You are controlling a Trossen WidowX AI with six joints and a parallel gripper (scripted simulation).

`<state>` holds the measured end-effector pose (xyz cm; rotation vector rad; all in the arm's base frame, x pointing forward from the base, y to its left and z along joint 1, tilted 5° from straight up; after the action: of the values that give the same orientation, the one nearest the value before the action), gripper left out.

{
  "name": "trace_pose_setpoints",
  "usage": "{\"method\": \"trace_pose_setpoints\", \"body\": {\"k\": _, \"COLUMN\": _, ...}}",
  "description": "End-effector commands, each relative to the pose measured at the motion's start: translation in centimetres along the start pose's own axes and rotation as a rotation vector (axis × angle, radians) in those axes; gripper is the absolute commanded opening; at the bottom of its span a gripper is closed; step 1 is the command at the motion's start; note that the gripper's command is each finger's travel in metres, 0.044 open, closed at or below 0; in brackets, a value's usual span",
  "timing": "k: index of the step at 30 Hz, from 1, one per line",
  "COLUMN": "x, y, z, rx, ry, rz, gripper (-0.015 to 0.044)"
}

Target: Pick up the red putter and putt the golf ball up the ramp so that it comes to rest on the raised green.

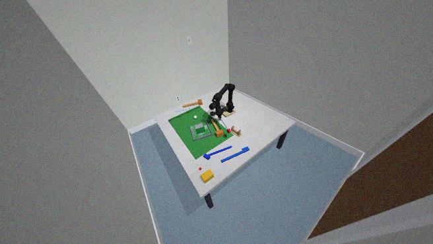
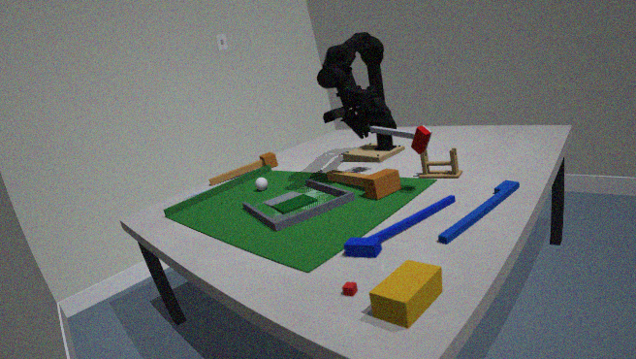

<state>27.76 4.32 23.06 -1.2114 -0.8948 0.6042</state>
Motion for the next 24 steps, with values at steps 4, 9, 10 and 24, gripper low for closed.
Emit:
{"method": "trace_pose_setpoints", "body": {"k": 4, "x": -2.5, "y": -1.0, "z": -2.3, "rx": -0.036, "ry": 0.175, "rz": 0.014, "gripper": 0.0}}
{"method": "trace_pose_setpoints", "body": {"k": 9, "x": -4.6, "y": -1.7, "z": -3.7, "rx": -0.059, "ry": 0.3, "rz": 0.026, "gripper": 0.0}}
{"method": "trace_pose_setpoints", "body": {"k": 10, "x": -5.0, "y": -1.9, "z": -3.9, "rx": -0.063, "ry": 0.325, "rz": 0.029, "gripper": 0.0}}
{"method": "trace_pose_setpoints", "body": {"k": 24, "x": -11.4, "y": -3.9, "z": -6.6, "rx": -0.121, "ry": 0.675, "rz": 0.061, "gripper": 0.0}}
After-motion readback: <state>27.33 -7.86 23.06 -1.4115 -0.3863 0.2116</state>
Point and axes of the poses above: the point midway between the two fingers, 35 mm back from their tips, its own y axis out along the fingers, its own z axis across the jaws, x = y × z, the point moved 9 cm from there along -y, back along the fingers, and after that the axes turned 9 degrees about y, right-handed, at the moved point
